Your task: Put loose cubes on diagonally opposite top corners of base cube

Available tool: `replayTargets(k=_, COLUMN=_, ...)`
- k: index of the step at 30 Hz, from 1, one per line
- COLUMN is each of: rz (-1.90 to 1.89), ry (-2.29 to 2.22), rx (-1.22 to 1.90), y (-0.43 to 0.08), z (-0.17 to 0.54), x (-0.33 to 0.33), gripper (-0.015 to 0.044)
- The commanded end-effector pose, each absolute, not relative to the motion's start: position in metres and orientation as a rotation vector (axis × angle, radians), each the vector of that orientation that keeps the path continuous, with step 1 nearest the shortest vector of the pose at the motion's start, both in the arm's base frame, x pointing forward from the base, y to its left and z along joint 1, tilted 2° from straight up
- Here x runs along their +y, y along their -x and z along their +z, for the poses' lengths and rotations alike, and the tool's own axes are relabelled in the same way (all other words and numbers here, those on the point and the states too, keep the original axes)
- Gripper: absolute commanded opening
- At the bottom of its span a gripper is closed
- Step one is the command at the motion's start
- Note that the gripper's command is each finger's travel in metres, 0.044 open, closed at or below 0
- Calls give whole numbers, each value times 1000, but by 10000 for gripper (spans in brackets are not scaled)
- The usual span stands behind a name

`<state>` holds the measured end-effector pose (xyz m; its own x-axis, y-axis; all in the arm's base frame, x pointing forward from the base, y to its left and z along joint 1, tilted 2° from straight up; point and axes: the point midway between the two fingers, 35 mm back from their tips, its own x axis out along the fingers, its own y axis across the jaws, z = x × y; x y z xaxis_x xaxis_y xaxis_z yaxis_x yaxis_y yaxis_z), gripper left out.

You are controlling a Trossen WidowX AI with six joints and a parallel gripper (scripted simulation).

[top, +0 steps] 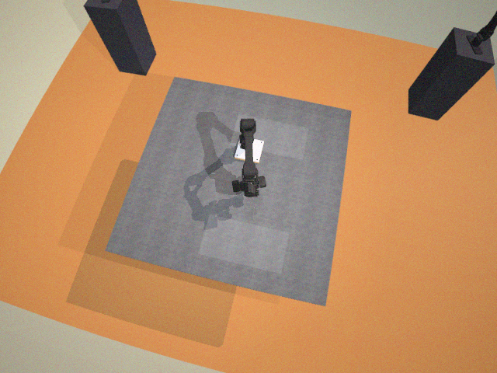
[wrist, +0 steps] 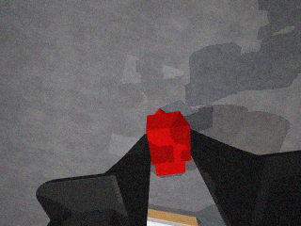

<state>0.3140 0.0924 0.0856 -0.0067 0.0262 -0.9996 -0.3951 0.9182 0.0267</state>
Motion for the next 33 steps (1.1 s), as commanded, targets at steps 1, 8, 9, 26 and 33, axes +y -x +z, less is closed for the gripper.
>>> replayTargets(k=1, rz=343, ry=300, rx=1555, y=-314, z=76, x=93, gripper=105)
replayTargets(k=8, rz=346, ry=307, rx=1555, y=-314, z=63, x=94, gripper=105)
replayTargets(k=9, rz=346, ry=307, rx=1555, y=-314, z=63, x=94, gripper=105)
replayTargets(k=26, rz=348, ry=308, rx=1555, y=-314, z=62, x=94, gripper=105)
replayTargets(k=33, rz=348, ry=308, rx=1555, y=-314, z=62, x=94, gripper=157)
